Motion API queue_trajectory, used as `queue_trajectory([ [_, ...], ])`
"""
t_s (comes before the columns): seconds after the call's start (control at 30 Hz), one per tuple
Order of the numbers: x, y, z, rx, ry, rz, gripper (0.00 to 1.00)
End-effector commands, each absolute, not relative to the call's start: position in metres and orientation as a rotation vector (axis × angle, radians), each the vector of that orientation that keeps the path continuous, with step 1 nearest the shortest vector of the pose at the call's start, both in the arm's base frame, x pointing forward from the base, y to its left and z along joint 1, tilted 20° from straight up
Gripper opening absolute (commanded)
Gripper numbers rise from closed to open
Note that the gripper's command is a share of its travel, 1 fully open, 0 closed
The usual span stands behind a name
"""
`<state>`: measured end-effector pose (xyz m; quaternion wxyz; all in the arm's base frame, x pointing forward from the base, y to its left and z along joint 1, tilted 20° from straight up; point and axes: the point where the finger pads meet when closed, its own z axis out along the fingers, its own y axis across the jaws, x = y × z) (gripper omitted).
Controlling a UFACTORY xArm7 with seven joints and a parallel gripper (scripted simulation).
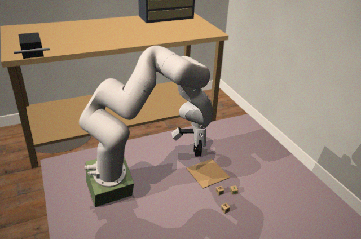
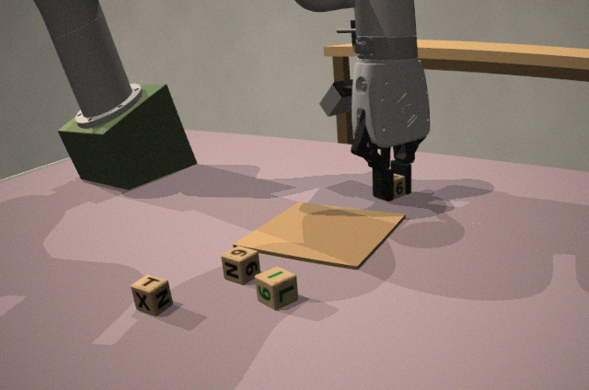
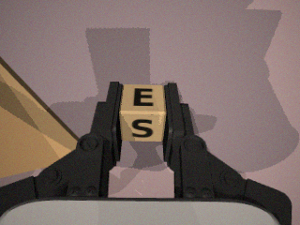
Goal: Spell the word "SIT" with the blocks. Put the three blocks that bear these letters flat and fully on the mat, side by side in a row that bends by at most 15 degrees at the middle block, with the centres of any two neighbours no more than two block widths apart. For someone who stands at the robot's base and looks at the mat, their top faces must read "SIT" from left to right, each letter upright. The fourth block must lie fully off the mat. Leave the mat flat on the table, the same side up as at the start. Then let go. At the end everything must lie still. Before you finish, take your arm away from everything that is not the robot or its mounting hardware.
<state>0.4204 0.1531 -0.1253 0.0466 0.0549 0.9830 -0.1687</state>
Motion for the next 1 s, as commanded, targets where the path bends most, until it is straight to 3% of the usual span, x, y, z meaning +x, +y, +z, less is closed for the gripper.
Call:
queue_trajectory([
  [0.0,0.421,0.16,-0.112,0.166,2.997,-0.508,0.21],
  [0.5,0.415,0.187,-0.035,0.166,2.997,-0.508,0.21],
  [0.97,0.414,0.188,-0.032,0.165,2.997,-0.508,0.21],
])
